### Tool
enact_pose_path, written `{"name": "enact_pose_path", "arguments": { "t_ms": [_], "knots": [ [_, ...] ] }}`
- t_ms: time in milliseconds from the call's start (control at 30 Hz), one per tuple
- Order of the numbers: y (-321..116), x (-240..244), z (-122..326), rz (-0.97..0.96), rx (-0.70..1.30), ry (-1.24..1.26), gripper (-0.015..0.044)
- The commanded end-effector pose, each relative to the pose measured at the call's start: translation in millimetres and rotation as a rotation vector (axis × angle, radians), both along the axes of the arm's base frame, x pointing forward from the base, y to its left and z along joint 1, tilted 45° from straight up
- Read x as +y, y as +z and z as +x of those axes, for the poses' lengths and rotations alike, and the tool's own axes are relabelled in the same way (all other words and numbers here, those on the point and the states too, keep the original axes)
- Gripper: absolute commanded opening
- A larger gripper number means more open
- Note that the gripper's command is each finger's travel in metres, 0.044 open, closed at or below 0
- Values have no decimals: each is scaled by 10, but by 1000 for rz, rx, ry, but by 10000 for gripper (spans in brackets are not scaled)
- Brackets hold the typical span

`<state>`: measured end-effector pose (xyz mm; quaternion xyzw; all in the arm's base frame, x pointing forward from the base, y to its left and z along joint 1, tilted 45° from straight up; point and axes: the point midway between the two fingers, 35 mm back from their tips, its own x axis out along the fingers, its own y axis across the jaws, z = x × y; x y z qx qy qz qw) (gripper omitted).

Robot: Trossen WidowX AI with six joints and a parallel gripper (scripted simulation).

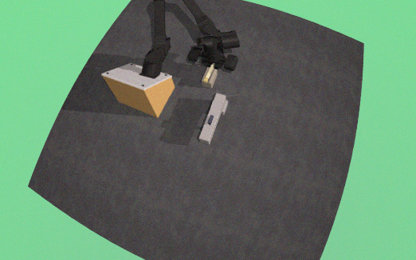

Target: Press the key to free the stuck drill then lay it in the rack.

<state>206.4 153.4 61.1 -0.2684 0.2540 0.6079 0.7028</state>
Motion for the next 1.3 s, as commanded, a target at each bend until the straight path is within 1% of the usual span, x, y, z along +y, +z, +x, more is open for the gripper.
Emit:
{"name": "enact_pose_path", "arguments": {
  "t_ms": [0,333,367,900,1267],
  "knots": [
    [-79,-14,2,-28,-2,5,0],
    [-79,-14,2,-28,-2,5,0],
    [0,0,0,0,0,0,26],
    [11,-11,-1,-2,0,0,440],
    [342,-366,-78,-30,-2,5,440]
  ]
}}
